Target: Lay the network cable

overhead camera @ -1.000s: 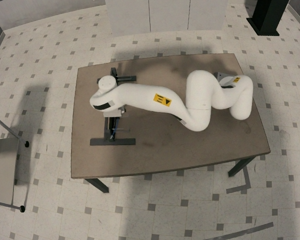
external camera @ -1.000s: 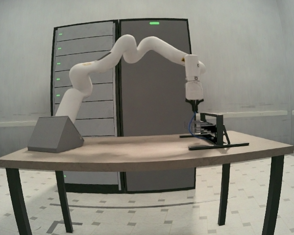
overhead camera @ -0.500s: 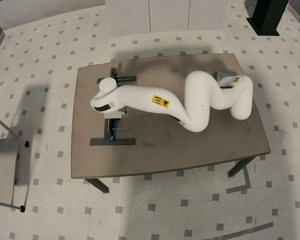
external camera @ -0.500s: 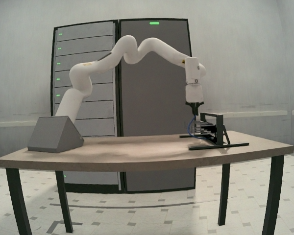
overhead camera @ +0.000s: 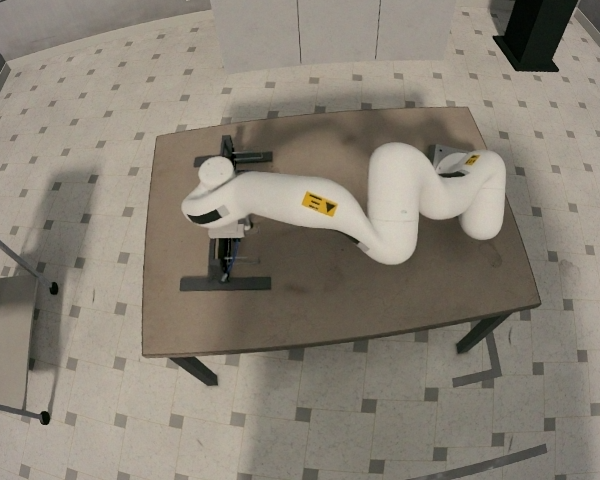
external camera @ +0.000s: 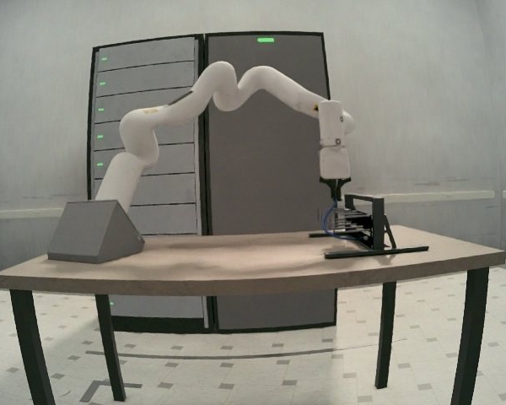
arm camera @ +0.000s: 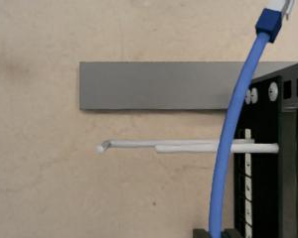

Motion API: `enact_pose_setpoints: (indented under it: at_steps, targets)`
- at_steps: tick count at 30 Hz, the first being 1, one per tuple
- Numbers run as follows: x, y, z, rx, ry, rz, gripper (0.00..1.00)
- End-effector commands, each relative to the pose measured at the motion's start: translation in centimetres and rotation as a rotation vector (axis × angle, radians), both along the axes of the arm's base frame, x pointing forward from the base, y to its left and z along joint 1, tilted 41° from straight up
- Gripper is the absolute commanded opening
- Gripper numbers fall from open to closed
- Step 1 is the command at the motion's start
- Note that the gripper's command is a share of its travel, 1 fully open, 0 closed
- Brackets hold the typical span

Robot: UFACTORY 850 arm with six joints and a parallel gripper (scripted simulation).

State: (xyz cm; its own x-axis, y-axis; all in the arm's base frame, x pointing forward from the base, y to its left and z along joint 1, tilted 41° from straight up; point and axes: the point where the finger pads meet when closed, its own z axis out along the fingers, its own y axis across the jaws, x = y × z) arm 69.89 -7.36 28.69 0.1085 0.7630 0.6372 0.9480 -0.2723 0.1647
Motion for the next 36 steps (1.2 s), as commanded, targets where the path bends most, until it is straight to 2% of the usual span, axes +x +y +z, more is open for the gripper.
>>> enact_pose_setpoints:
  at_steps: [1, 13, 36]
  targets:
    - [0.0, 0.0, 0.1, 0.0, -0.002, -0.001, 0.0]
    - [-0.5, 0.1, 0.0, 0.0, -0.002, -0.001, 0.0]
    - [-3.4, 0.9, -0.5, 0.0, -0.002, -0.001, 0.0]
